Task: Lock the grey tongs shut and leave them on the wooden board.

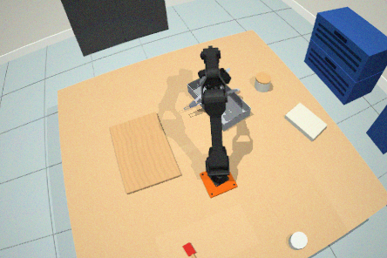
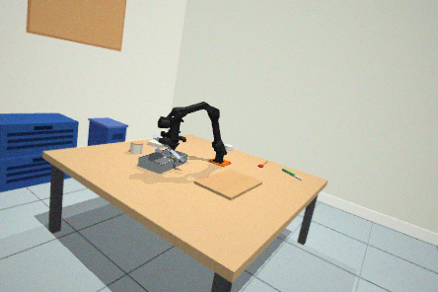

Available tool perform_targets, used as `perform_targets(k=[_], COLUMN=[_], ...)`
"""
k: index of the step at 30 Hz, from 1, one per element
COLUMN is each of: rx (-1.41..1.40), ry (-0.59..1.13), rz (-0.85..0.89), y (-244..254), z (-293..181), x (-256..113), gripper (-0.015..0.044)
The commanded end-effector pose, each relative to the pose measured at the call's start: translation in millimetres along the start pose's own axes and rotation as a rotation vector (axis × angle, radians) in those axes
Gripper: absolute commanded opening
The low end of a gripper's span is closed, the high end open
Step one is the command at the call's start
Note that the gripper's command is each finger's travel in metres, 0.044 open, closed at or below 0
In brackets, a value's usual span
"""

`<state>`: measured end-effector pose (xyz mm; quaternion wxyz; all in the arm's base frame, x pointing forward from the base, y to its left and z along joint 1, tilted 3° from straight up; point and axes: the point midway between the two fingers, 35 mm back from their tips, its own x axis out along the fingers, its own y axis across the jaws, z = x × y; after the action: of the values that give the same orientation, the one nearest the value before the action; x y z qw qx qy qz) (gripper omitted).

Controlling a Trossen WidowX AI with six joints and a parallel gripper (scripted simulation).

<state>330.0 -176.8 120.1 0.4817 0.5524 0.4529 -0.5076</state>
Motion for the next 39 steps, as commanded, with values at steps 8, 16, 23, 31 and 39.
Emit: perform_targets(k=[8, 16, 23, 31, 39], rx=[0.004, 0.004, 0.004, 0.004, -0.001], ry=[0.000, 0.000, 0.000, 0.000, 0.001], rz=[-0.007, -0.006, -0.006, -0.005, 0.002], y=[15, 26, 36, 43, 42], z=[0, 0, -1, -2, -2], x=[3, 3, 4, 5, 2], gripper=[-0.0150, -0.0150, -0.0150, -0.0150, -0.0150])
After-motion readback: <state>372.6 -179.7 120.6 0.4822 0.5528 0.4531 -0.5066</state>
